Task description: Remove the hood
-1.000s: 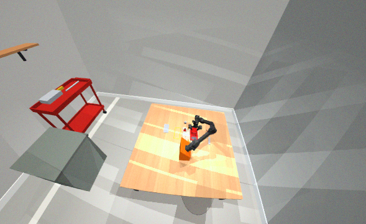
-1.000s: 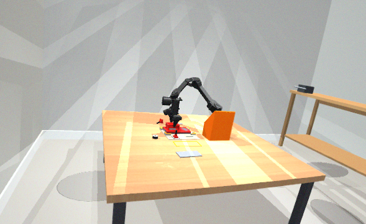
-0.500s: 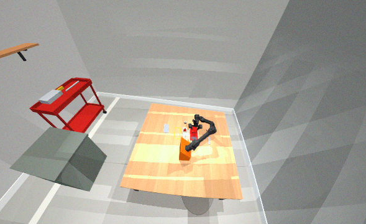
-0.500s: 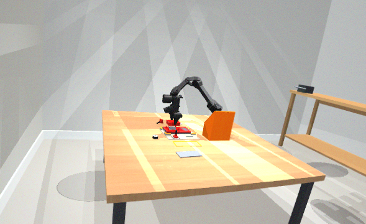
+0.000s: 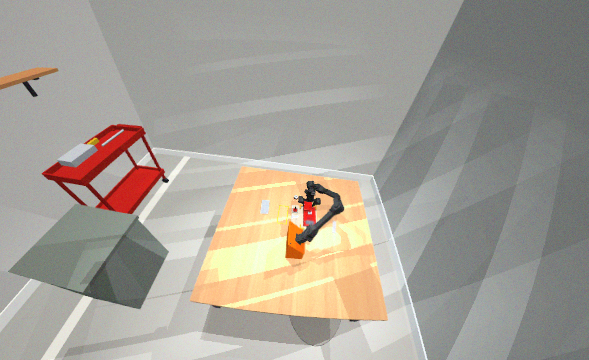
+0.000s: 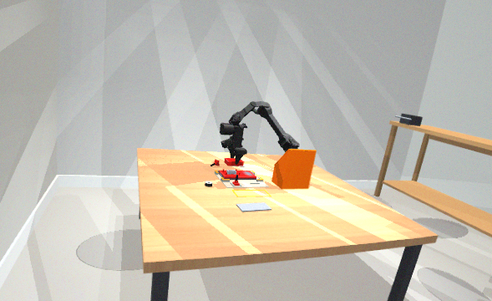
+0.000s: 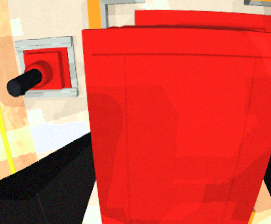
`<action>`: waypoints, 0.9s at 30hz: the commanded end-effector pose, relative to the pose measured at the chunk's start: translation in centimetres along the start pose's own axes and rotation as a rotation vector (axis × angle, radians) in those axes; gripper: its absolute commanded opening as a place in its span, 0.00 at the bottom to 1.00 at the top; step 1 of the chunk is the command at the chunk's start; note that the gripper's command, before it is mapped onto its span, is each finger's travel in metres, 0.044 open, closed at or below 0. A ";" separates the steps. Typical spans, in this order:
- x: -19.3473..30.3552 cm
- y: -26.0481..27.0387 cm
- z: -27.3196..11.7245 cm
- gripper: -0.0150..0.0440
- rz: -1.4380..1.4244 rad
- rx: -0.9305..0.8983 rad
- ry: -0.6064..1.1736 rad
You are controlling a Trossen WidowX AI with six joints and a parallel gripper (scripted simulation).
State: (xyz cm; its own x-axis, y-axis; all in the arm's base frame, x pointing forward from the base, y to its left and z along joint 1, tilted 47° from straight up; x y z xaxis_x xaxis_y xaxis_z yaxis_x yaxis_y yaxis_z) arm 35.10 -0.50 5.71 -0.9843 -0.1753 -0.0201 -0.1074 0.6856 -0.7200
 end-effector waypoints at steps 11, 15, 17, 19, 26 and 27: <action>-0.1 8.0 -0.6 0.25 -0.004 -0.023 -0.005; 0.2 10.3 -0.8 0.25 -0.003 -0.024 -0.004; 0.4 11.4 -0.8 0.25 -0.003 -0.024 -0.003; 0.7 12.6 -0.8 0.25 -0.003 -0.023 -0.003; 1.9 16.3 -0.9 0.25 0.000 -0.015 -0.001; 2.1 16.8 -0.9 0.25 0.001 -0.014 -0.001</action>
Point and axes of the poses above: the point midway between the two fingers, 35 mm back from their tips, its own z axis out along the fingers, its own y axis across the jaws, x = y × z, the point moved 1 cm from there along -z, back along the fingers
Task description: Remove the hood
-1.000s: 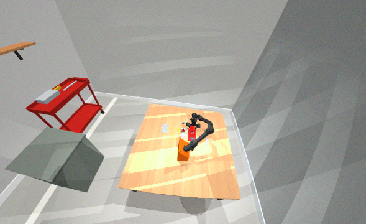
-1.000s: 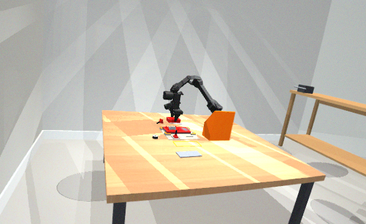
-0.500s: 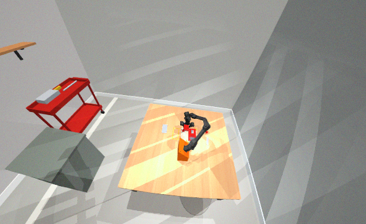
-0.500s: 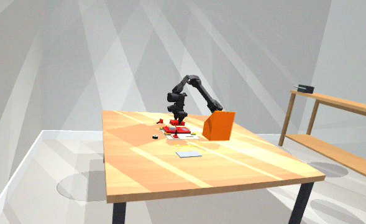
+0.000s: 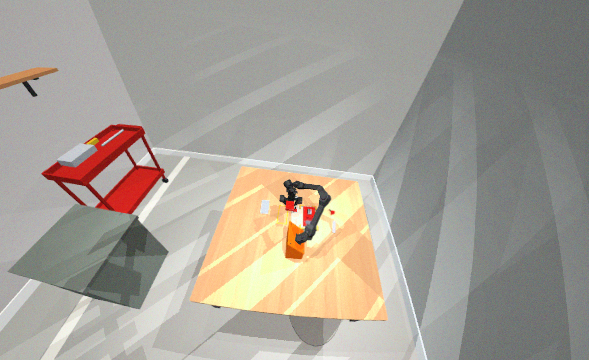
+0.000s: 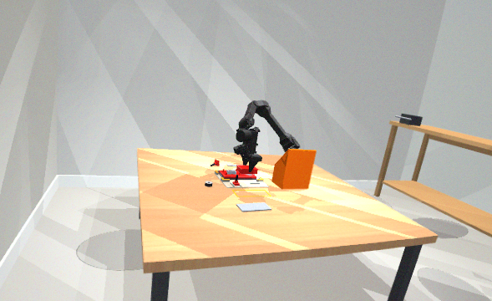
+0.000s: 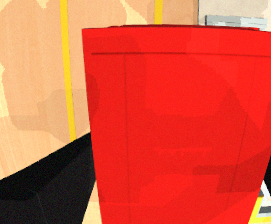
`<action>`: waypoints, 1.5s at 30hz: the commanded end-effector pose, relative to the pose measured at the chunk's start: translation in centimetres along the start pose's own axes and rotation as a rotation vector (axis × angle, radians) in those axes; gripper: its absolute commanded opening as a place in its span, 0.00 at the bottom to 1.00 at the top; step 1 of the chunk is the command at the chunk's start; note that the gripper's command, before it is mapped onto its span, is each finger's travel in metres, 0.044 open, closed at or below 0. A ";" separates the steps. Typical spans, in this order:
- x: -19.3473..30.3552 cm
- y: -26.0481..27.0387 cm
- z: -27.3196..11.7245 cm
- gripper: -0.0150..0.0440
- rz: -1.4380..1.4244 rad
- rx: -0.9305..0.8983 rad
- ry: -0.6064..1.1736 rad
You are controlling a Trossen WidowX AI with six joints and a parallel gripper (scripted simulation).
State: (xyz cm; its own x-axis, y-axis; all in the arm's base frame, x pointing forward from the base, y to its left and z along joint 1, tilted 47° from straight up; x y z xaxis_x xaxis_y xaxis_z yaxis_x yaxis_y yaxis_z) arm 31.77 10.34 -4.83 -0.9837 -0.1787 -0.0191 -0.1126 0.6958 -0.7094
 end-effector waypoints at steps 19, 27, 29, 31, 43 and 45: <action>2.2 5.2 0.7 0.25 0.009 0.017 0.001; 2.2 5.2 1.3 0.25 0.009 0.017 0.001; 2.2 5.3 1.4 0.25 0.009 0.017 0.001; 2.2 5.3 1.6 0.25 0.009 0.017 0.001; 2.1 5.3 2.5 0.25 0.008 0.017 0.000; 2.1 5.3 2.7 0.25 0.008 0.017 0.000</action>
Point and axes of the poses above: the point midway between the two fingers, 35 mm back from their tips, its own z axis out along the fingers, its own y axis across the jaws, x = y × z, the point moved 1 cm from there along -z, back along the fingers
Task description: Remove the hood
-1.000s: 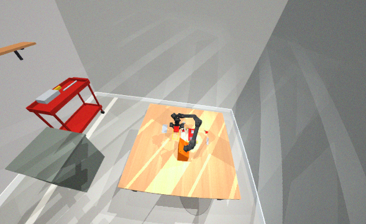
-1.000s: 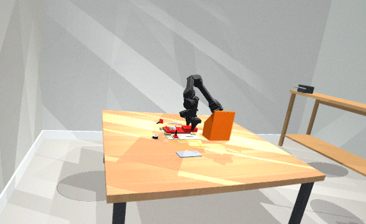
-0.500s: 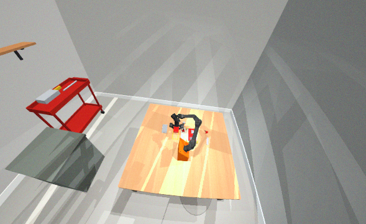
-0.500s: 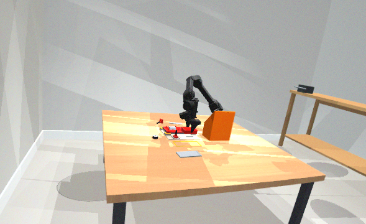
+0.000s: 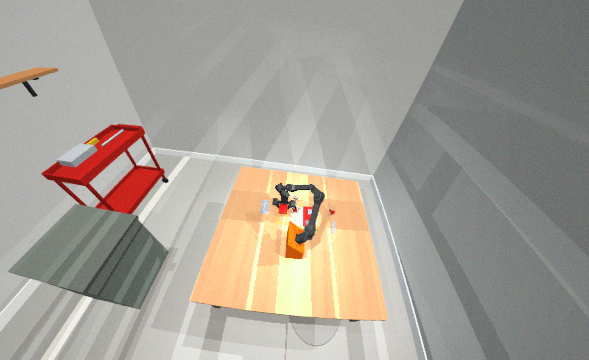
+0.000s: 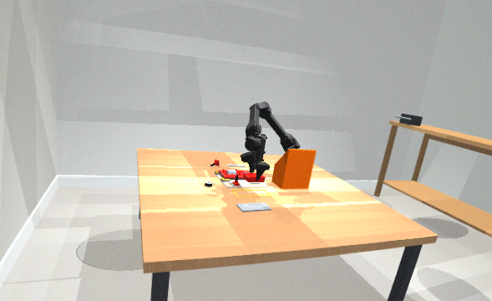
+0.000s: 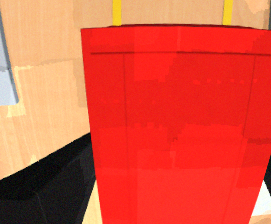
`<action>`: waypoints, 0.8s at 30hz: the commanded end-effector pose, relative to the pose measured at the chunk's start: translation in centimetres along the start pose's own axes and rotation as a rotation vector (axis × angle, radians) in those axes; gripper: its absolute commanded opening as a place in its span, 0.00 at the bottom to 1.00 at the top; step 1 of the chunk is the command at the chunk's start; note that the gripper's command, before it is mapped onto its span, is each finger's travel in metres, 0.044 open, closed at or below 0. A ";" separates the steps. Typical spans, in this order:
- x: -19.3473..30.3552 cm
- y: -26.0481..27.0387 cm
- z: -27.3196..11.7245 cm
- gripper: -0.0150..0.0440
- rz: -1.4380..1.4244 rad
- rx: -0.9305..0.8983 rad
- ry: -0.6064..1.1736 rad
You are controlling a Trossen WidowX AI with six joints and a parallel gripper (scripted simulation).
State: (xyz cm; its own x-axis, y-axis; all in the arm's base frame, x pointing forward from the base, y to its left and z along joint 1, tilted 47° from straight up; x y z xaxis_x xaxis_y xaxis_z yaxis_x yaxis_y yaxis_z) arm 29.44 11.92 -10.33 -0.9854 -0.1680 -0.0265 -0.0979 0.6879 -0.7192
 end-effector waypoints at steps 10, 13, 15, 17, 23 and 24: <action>0.0 0.0 1.0 0.25 -0.004 0.002 -0.002; 0.0 0.0 1.2 0.25 -0.004 0.002 -0.003; 0.0 0.0 1.4 0.25 -0.004 0.002 -0.003; 0.0 0.0 1.5 0.25 -0.004 0.002 -0.003; 0.0 0.0 2.0 0.25 -0.004 0.002 -0.003; 0.0 0.0 2.1 0.25 -0.004 0.003 -0.003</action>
Point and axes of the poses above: the point midway between the two fingers, 35 mm back from their tips, its own z axis out along the fingers, its own y axis across the jaws, x = y × z, the point moved 1 cm from there along -z, back along the fingers
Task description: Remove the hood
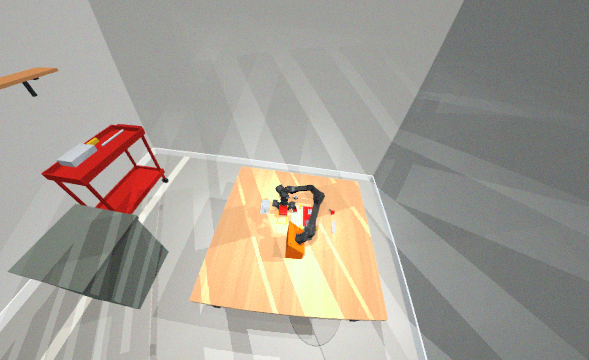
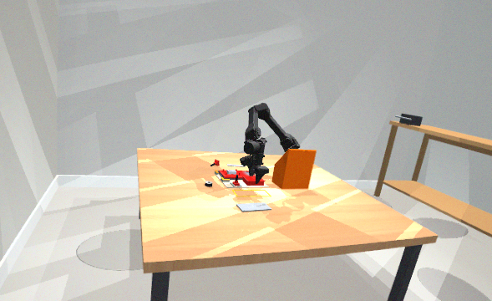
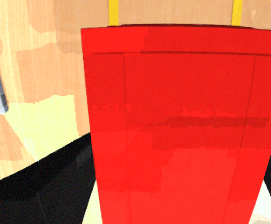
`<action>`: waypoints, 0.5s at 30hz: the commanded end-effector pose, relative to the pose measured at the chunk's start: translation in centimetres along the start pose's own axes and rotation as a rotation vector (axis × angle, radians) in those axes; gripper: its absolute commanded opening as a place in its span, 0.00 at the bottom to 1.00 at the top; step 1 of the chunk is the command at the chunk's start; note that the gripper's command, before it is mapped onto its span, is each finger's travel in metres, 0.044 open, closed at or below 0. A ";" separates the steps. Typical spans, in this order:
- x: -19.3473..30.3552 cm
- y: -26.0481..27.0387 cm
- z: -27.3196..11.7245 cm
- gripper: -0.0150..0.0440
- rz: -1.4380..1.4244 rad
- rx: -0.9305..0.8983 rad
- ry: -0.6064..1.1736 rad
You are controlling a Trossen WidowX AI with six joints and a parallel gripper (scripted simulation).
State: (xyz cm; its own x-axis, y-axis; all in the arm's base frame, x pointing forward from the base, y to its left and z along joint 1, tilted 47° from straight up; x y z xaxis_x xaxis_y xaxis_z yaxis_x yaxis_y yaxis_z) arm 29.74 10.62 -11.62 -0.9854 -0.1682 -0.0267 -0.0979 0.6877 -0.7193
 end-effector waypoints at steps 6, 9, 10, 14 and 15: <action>0.0 0.0 0.7 0.25 -0.004 0.003 -0.002; 0.0 0.0 0.9 0.25 -0.004 0.003 -0.002; 0.0 0.0 1.0 0.25 -0.004 0.003 -0.002; 0.0 0.0 1.3 0.25 -0.004 0.003 -0.002; 0.0 0.0 1.4 0.25 -0.004 0.003 -0.002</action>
State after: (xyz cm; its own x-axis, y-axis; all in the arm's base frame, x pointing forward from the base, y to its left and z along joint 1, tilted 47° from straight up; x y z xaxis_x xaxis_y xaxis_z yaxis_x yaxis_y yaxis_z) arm 29.88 9.79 -12.39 -0.9854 -0.1682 -0.0268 -0.0977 0.6872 -0.7199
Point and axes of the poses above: the point midway between the two fingers, 35 mm back from their tips, its own z axis out along the fingers, its own y axis across the jaws, x = y × z, the point moved 1 cm from there along -z, back along the fingers
